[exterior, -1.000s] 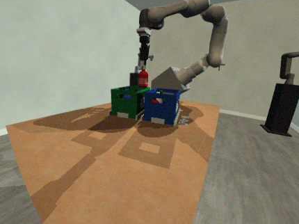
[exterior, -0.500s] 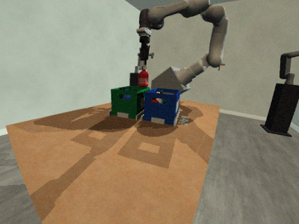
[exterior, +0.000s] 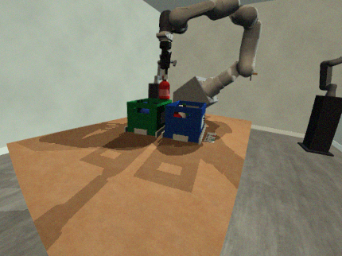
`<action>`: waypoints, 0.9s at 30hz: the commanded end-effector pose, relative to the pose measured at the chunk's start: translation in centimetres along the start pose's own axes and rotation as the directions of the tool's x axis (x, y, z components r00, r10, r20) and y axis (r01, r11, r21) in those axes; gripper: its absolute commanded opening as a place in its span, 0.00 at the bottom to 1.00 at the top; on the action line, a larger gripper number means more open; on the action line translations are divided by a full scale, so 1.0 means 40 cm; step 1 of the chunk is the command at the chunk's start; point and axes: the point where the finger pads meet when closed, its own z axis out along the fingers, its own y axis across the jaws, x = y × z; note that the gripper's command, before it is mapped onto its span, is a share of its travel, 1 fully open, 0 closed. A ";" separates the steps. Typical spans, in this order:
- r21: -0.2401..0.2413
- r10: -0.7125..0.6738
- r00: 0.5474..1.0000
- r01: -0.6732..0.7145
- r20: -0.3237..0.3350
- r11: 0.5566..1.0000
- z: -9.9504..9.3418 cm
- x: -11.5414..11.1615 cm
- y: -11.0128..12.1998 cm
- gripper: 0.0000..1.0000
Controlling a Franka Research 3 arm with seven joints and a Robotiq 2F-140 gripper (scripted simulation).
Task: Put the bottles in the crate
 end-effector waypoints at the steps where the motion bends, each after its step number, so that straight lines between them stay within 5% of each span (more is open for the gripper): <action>1: -0.008 0.003 1.000 -0.003 -0.010 1.000 -0.018 0.006 0.004 0.00; 27: -0.008 0.003 1.000 -0.003 -0.010 1.000 -0.017 -0.050 -0.053 0.00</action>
